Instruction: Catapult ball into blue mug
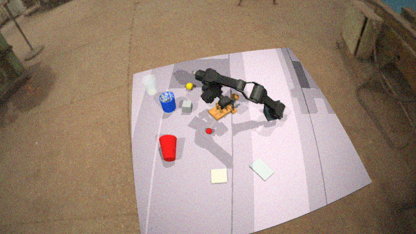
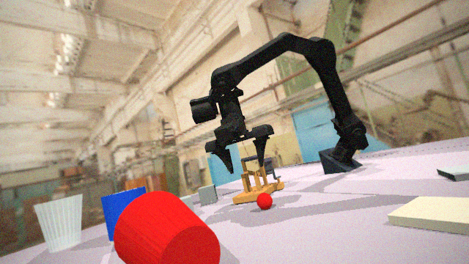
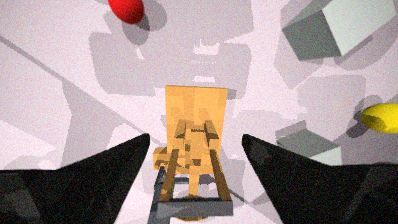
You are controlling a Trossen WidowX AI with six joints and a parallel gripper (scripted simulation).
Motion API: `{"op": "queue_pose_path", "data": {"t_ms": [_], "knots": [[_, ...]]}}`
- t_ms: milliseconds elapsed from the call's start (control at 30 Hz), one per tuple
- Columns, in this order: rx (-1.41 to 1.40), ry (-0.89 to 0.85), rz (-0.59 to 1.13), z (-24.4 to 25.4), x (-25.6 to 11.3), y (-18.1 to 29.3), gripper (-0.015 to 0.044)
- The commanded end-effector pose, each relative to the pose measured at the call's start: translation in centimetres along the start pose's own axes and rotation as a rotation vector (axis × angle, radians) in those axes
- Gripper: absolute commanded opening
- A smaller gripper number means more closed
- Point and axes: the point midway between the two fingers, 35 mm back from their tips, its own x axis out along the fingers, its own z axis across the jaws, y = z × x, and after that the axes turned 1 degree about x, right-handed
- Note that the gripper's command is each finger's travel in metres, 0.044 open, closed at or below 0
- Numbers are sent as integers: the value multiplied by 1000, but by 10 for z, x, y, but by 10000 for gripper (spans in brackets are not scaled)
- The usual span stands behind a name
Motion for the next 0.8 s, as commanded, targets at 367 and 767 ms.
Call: {"op": "queue_pose_path", "data": {"t_ms": [367,767], "knots": [[7,16,-16,1,-53,6,440],[7,15,-17,0,-6,5,440]]}}
